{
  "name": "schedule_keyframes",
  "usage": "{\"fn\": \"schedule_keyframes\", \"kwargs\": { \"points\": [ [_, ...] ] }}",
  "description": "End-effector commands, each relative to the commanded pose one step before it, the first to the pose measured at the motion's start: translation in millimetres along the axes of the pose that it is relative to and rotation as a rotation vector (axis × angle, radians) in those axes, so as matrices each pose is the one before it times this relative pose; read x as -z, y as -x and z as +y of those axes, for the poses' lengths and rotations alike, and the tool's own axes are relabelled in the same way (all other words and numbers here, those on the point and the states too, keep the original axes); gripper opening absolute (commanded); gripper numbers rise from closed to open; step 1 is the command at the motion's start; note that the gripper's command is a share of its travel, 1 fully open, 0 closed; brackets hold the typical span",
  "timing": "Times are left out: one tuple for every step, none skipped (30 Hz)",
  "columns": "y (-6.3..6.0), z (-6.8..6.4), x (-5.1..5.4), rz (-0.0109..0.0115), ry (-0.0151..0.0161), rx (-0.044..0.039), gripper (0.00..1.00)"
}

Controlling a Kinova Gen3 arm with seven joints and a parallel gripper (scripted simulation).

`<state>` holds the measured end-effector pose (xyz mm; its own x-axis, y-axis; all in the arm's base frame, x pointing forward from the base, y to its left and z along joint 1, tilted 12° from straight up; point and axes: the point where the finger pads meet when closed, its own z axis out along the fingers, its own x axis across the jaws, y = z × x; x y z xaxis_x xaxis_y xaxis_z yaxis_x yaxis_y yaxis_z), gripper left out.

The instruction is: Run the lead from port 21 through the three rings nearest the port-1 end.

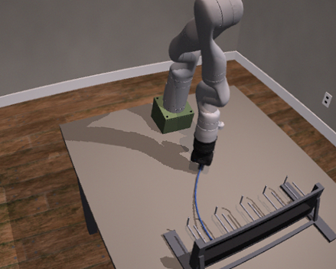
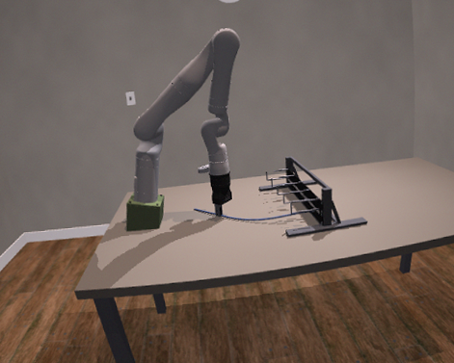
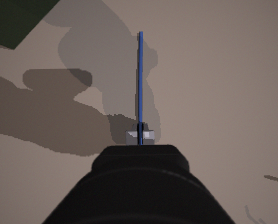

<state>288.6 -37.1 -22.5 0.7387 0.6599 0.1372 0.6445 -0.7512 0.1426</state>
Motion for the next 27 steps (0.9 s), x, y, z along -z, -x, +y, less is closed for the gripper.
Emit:
{"fn": "schedule_keyframes", "kwargs": {
  "points": [
    [-1.38,1.73,3.40,0.00313,0.00598,0.00221,0.00],
    [-0.01,-0.01,0.99,0.00002,-0.00001,-0.00001,0.00],
    [0.00,0.00,1.04,0.00001,0.00000,-0.00001,0.00],
    [0.00,0.00,0.00,0.00000,0.00000,0.00000,0.00],
    [0.00,0.00,0.00,0.00000,0.00000,0.00000,0.00],
    [0.01,0.01,1.07,-0.00004,0.00001,0.00002,0.00],
    [0.00,0.00,1.12,-0.00001,0.00000,0.00000,0.00],
    [-0.01,-0.01,1.16,0.00003,-0.00001,-0.00001,0.00],
    [0.00,0.00,1.19,0.00001,0.00000,0.00000,0.00],
    [0.01,0.01,1.20,-0.00004,0.00001,0.00002,0.00],
    [0.00,0.00,1.23,0.00000,0.00000,0.00000,0.00],
    [-0.01,-0.01,1.25,0.00004,-0.00001,-0.00002,0.00],
    [0.01,0.01,1.24,-0.00003,0.00001,0.00001,0.00],
    [0.01,0.00,1.24,-0.00003,0.00001,0.00001,0.00],
    [-0.01,0.00,1.25,0.00002,-0.00001,-0.00001,0.00],
    [-0.01,-0.01,1.25,0.00004,-0.00001,-0.00002,0.00],
    [0.01,0.01,1.21,-0.00006,0.00001,0.00002,0.00],
    [0.00,0.00,1.20,-0.00001,0.00000,0.00000,0.00],
    [-0.01,-0.01,1.19,0.00004,-0.00001,-0.00002,0.00],
    [0.00,0.00,1.15,0.00000,0.00000,0.00000,0.00],
    [0.00,0.00,0.00,0.00000,0.00000,0.00000,0.00],
    [0.00,0.00,0.00,0.00000,0.00000,0.00000,0.00],
    [0.01,0.01,1.11,-0.00005,0.00001,0.00002,0.00],
    [0.00,0.00,1.08,0.00000,0.00000,0.00000,0.00],
    [-0.01,-0.01,1.04,0.00004,-0.00001,-0.00002,0.00],
    [-0.01,0.00,1.00,0.00002,-0.00001,-0.00001,0.00],
    [0.01,0.01,0.93,-0.00006,0.00001,0.00002,0.00]
  ]
}}
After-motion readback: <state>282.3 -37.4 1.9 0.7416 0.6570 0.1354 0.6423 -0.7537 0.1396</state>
